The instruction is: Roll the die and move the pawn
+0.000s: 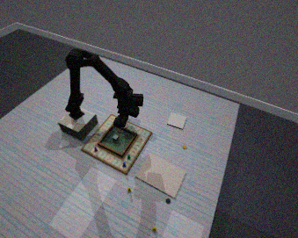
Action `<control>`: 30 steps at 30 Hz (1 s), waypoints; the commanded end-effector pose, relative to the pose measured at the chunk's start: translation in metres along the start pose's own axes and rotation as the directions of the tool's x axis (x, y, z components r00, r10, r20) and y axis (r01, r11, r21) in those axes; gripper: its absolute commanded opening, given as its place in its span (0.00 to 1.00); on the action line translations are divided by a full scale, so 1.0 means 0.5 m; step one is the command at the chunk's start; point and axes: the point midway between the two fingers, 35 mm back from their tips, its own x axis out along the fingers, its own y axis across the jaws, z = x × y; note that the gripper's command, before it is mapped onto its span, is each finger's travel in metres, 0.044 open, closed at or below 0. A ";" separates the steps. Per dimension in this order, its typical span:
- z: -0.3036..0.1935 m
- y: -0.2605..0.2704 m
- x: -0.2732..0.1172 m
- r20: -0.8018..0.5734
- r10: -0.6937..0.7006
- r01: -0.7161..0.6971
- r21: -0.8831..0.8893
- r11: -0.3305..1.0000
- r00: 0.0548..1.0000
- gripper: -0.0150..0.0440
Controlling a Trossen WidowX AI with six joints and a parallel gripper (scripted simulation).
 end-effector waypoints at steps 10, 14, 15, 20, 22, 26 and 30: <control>0.000 0.001 0.032 -0.002 0.004 -0.004 0.005 1.000 1.000 0.25; 0.004 0.001 0.027 0.009 0.001 -0.001 -0.001 1.000 1.000 0.30; 0.004 0.001 0.027 0.009 0.001 -0.001 -0.001 1.000 1.000 0.34; 0.004 0.001 0.027 0.009 0.001 -0.001 -0.001 1.000 1.000 0.57; 0.004 0.001 0.027 0.009 0.001 -0.001 -0.001 1.000 1.000 0.65; 0.006 0.001 -0.050 0.001 0.003 -0.003 0.004 1.000 1.000 0.83; 0.005 0.001 -0.072 -0.002 0.003 -0.003 0.005 1.000 1.000 1.00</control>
